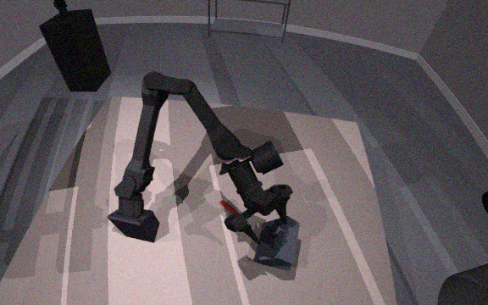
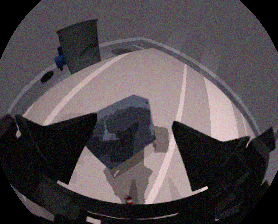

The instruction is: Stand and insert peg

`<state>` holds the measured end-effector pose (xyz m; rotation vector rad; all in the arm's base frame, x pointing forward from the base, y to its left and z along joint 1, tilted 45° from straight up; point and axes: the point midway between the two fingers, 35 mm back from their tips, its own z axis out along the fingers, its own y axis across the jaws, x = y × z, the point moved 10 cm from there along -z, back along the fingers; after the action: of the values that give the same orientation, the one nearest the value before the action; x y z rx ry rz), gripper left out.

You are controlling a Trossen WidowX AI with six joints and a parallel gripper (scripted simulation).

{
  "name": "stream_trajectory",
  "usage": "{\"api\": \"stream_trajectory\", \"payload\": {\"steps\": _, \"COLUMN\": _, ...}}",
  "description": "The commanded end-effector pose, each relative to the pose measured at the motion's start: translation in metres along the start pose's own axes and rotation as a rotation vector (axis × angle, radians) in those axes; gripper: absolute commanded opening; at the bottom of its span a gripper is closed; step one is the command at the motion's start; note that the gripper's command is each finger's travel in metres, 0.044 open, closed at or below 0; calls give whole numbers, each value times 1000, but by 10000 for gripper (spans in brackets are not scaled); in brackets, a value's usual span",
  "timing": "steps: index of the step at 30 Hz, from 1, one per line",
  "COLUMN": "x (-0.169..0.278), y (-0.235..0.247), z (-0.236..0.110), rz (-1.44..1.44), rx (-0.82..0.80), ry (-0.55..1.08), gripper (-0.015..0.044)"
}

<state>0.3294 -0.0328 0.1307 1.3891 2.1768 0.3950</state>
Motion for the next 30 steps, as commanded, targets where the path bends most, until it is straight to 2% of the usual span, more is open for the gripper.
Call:
{"api": "stream_trajectory", "payload": {"steps": 1, "x": 2, "y": 2, "z": -2, "rz": -69, "rx": 4, "ry": 117, "gripper": 440}}
{"api": "stream_trajectory", "payload": {"steps": 14, "x": 17, "y": -4, "z": -9, "rz": -205, "rx": 13, "ry": 521, "gripper": 440}}
{"api": "stream_trajectory", "payload": {"steps": 26, "x": 27, "y": -4, "z": -26, "rz": -231, "rx": -85, "ry": 899, "gripper": 440}}
{"api": "stream_trajectory", "payload": {"steps": 30, "x": 28, "y": -3, "z": -29, "rz": -225, "rx": -105, "ry": 942, "gripper": 440}}
